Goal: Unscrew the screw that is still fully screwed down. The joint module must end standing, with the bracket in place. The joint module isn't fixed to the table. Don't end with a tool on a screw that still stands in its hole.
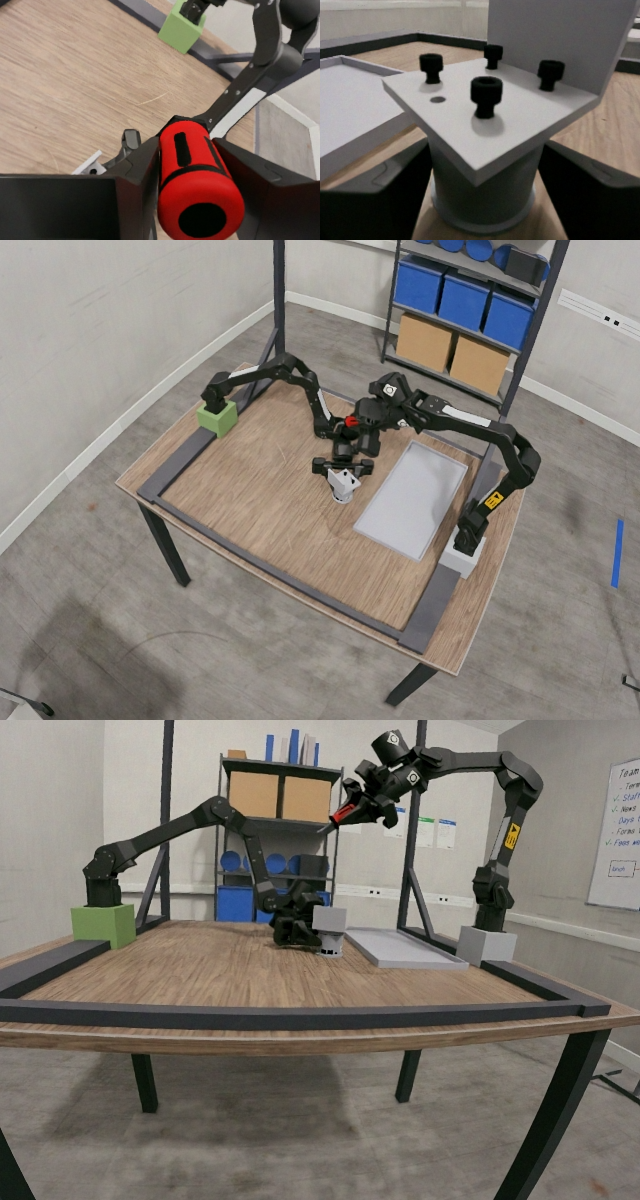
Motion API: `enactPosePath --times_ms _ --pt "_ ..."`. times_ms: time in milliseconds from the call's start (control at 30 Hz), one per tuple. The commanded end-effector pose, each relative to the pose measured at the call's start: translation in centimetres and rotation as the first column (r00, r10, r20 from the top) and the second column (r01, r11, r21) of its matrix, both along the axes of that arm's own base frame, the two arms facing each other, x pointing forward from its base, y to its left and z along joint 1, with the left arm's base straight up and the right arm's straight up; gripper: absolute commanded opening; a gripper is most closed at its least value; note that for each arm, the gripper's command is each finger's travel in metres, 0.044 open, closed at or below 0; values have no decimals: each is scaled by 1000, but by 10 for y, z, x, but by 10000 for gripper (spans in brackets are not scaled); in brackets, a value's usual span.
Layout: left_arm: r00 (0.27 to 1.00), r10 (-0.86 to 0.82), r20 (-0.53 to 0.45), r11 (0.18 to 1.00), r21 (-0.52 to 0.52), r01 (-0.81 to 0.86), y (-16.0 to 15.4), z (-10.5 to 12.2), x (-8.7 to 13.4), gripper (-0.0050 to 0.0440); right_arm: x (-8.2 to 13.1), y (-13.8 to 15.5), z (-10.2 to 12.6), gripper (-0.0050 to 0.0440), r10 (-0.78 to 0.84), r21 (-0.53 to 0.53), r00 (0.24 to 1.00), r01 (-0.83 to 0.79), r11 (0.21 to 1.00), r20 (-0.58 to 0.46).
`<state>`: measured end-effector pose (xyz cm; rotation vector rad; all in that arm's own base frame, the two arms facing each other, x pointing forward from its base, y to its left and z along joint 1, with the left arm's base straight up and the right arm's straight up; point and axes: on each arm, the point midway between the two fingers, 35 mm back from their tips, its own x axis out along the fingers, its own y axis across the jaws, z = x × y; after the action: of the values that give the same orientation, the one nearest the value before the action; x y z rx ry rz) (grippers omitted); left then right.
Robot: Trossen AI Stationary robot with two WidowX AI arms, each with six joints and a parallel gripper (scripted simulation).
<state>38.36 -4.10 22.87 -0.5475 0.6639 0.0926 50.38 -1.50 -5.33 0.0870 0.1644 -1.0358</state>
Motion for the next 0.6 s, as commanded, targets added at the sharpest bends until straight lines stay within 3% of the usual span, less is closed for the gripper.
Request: enactPosePath --times_ms 0,267,433,567 --pt "994 2 108 1000 -8 -1 1 24 -6 130 7 -1 14 245 -6 7 999 6 1000 35" --pt "967 6 256 1000 -23 0 2 45 -17 130 7 -1 14 245 -6 7 999 6 1000 35" --pt "967 5 256 1000 -23 1 2 45 -17 130 7 -1 14 245 -6 7 999 6 1000 35" --pt "945 9 328 1000 -31 2 3 54 -25 130 7 -1 14 245 -6 7 999 6 1000 35"
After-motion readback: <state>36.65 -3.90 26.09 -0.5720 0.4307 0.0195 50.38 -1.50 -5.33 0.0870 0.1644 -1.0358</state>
